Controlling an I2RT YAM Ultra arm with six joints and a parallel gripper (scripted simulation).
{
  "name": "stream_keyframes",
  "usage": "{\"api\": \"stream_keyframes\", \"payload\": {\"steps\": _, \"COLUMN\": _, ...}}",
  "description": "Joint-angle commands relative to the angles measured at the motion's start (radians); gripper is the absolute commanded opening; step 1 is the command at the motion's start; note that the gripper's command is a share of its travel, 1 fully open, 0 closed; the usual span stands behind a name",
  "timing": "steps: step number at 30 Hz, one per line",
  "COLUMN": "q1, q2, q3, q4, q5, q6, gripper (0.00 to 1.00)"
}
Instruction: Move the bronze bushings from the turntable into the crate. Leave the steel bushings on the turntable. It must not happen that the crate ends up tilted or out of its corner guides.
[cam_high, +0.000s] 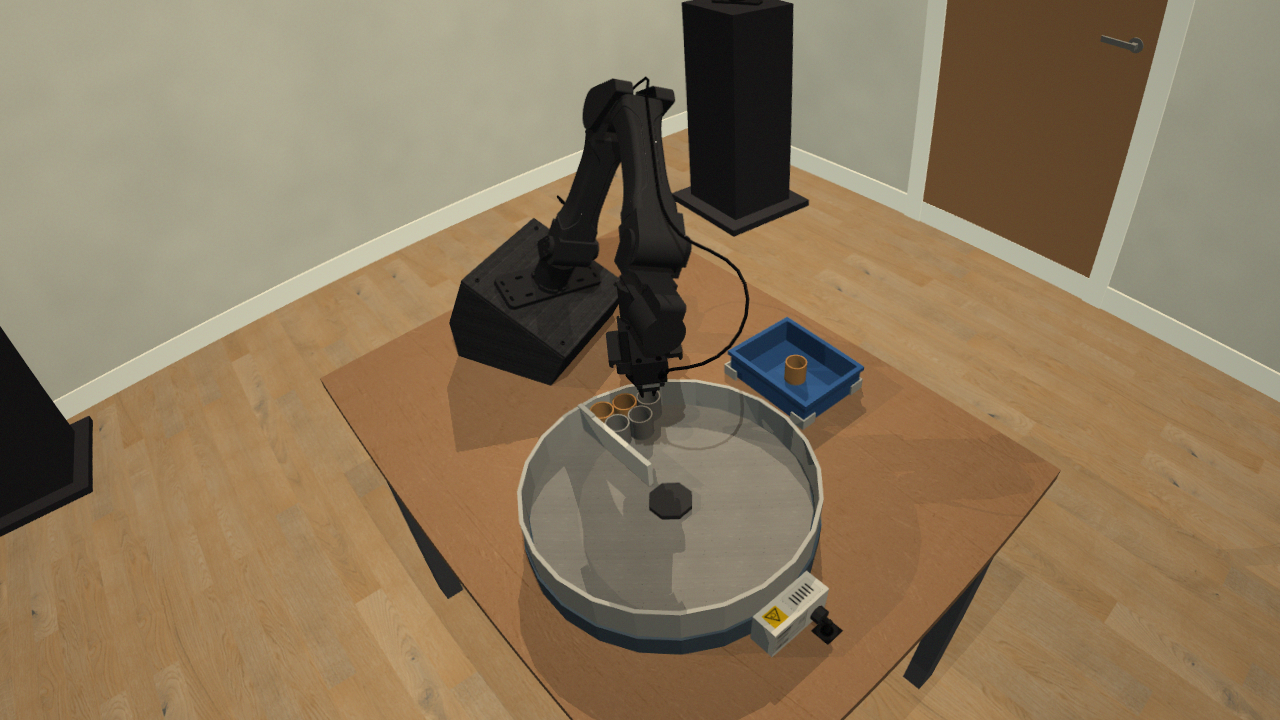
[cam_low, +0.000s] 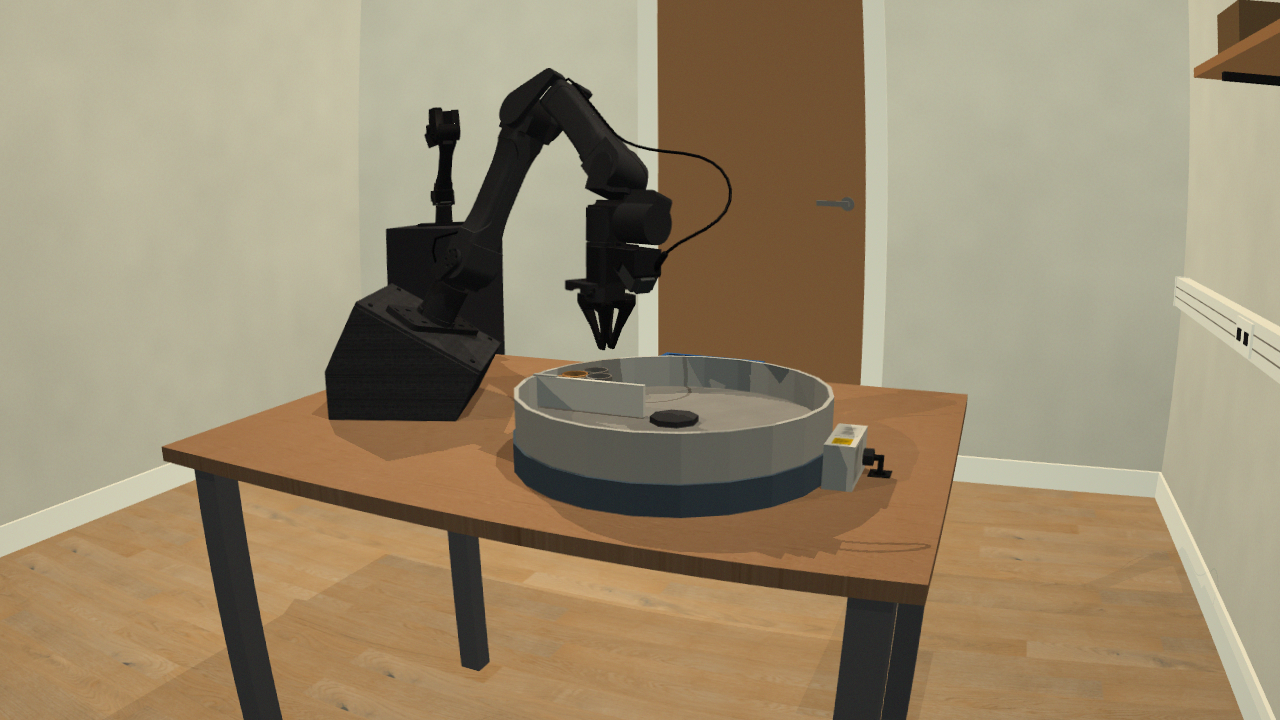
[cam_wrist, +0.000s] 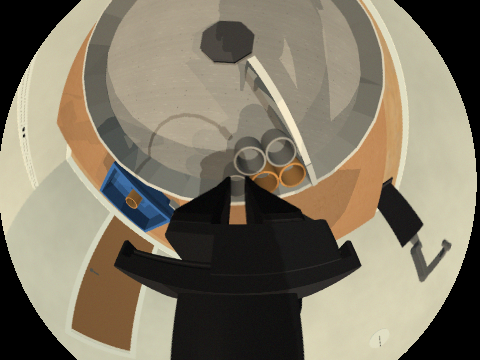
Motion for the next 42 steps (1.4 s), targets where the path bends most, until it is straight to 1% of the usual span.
{"api": "stream_keyframes", "payload": {"steps": 1, "q1": -0.016, "q2": -0.002, "q3": 0.03, "q4": 0.001, "q5": -0.01, "q6": -0.009, "gripper": 0.15}}
{"api": "stream_keyframes", "payload": {"steps": 24, "q1": -0.016, "q2": -0.002, "q3": 0.03, "q4": 0.001, "q5": -0.01, "q6": -0.009, "gripper": 0.15}}
{"api": "stream_keyframes", "payload": {"steps": 28, "q1": -0.017, "q2": 0.013, "q3": 0.034, "q4": -0.003, "q5": -0.011, "q6": -0.01, "gripper": 0.15}}
{"api": "stream_keyframes", "payload": {"steps": 31, "q1": -0.018, "q2": -0.007, "q3": 0.038, "q4": -0.008, "q5": -0.011, "q6": -0.011, "gripper": 0.15}}
{"api": "stream_keyframes", "payload": {"steps": 42, "q1": -0.018, "q2": -0.005, "q3": 0.039, "q4": -0.006, "q5": -0.01, "q6": -0.011, "gripper": 0.15}}
